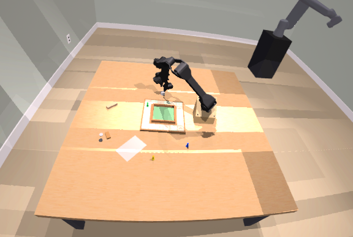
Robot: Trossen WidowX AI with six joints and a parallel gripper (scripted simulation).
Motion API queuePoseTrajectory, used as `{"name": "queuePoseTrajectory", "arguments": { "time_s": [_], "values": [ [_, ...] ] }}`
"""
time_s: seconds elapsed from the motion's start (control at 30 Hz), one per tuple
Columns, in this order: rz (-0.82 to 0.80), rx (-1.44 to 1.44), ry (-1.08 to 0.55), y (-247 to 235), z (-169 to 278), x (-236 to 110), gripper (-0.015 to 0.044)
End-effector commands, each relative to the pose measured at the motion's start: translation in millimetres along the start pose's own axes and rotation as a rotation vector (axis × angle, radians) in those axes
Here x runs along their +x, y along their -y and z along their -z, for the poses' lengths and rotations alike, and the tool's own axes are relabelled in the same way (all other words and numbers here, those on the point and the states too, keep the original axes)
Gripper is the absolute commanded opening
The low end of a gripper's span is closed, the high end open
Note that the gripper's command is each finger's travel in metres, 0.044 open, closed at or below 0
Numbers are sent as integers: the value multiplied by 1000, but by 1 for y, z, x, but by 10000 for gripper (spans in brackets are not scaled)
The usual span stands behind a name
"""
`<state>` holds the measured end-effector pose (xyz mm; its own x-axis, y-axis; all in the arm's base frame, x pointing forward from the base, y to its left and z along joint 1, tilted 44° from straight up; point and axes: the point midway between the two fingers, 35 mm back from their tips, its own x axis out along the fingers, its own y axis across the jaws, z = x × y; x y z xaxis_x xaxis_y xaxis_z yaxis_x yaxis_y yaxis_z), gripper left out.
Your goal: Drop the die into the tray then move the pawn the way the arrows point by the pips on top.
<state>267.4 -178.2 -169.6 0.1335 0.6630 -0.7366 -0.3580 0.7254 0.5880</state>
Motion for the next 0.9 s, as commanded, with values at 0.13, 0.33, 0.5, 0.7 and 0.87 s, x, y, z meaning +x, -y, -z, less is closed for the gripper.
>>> {"name": "queuePoseTrajectory", "arguments": {
  "time_s": [0.13, 0.33, 0.5, 0.7, 0.87],
  "values": [
    [-11, 4, 1, -2, 0, 12, 275],
    [-11, 4, 2, -2, 0, 22, 275],
    [-11, 4, 2, -3, 0, 30, 275],
    [-12, 4, 2, -3, 0, 39, 275],
    [-12, 4, 2, -3, 0, 40, 196]
  ]
}}
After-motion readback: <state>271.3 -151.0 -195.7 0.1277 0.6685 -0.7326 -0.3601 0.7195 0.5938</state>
